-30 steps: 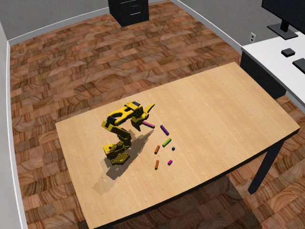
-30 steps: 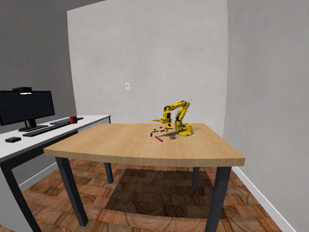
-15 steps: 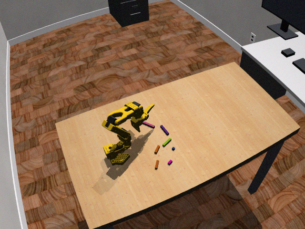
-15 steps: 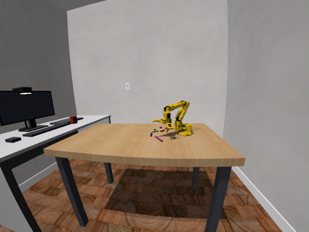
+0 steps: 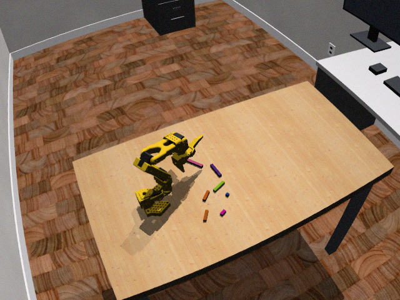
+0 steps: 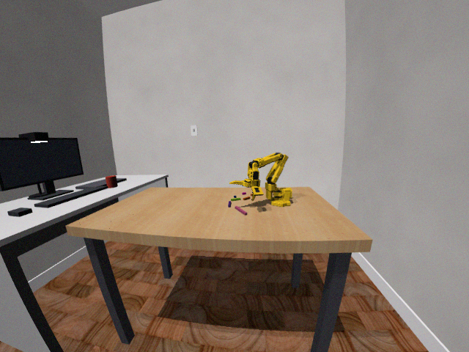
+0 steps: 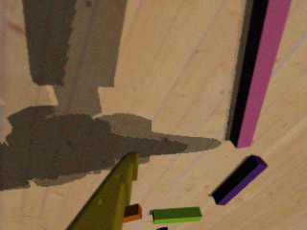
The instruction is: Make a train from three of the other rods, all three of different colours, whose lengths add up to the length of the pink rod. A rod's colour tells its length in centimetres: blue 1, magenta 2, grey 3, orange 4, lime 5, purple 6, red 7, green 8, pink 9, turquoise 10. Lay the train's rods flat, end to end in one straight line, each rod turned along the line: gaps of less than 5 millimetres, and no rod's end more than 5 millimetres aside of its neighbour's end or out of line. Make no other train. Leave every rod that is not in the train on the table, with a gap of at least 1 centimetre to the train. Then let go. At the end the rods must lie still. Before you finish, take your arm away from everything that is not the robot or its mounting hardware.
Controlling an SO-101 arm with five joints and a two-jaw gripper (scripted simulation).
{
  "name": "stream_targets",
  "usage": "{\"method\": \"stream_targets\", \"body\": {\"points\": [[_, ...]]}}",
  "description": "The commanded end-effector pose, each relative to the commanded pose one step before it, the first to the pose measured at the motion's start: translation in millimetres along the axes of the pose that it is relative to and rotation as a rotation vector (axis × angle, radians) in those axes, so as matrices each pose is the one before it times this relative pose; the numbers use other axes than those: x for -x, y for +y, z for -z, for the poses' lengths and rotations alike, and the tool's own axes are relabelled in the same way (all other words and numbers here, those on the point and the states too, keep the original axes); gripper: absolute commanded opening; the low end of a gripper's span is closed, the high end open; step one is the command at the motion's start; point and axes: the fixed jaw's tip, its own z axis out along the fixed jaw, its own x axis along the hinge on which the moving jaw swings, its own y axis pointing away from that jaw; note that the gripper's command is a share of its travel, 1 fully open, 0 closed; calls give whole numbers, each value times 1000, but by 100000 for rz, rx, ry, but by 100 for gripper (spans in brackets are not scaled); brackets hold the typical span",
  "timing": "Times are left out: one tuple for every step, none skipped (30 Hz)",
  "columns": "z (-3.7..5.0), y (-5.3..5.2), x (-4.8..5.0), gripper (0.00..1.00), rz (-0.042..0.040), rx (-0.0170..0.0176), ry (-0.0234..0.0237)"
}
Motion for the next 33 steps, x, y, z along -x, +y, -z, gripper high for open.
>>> {"method": "stream_targets", "body": {"points": [[4067,-4894,422,100,415,-3026,-307],[609,-692,25,100,141,-394,-20],[610,-691,24,100,141,-394,-20],[610,-690,23,100,141,-394,-19],[611,-689,22,100,141,-394,-19],[612,-688,21,100,141,-394,-18],[612,-687,20,100,141,-394,-18],[613,-686,19,100,141,-394,-17],[614,-685,18,100,141,-394,-16],[615,-684,17,100,141,-394,-16],[615,-683,16,100,141,-394,-15],[616,-683,15,100,141,-394,-15],[617,-682,14,100,141,-394,-14],[0,0,0,100,0,0,0],[0,0,0,100,0,0,0],[-8058,11347,-331,100,-886,6314,251],[587,-1135,61,100,-139,-671,-30],[588,-1136,63,100,-139,-671,-31],[589,-1137,64,100,-139,-671,-32],[589,-1137,66,100,-139,-671,-33],[590,-1138,68,100,-139,-671,-34],[590,-1139,69,100,-139,-671,-35],[591,-1139,71,100,-139,-671,-36],[591,-1140,73,100,-139,-671,-37],[592,-1141,74,100,-139,-671,-38],[592,-1141,76,100,-139,-671,-39],[593,-1142,77,100,-139,-671,-39],[594,-1143,79,100,-139,-671,-40],[594,-1144,81,100,-139,-671,-41],[595,-1144,82,100,-139,-671,-42],[0,0,0,100,0,0,0],[0,0,0,100,0,0,0],[-7051,14366,-984,100,862,8041,478]]}}
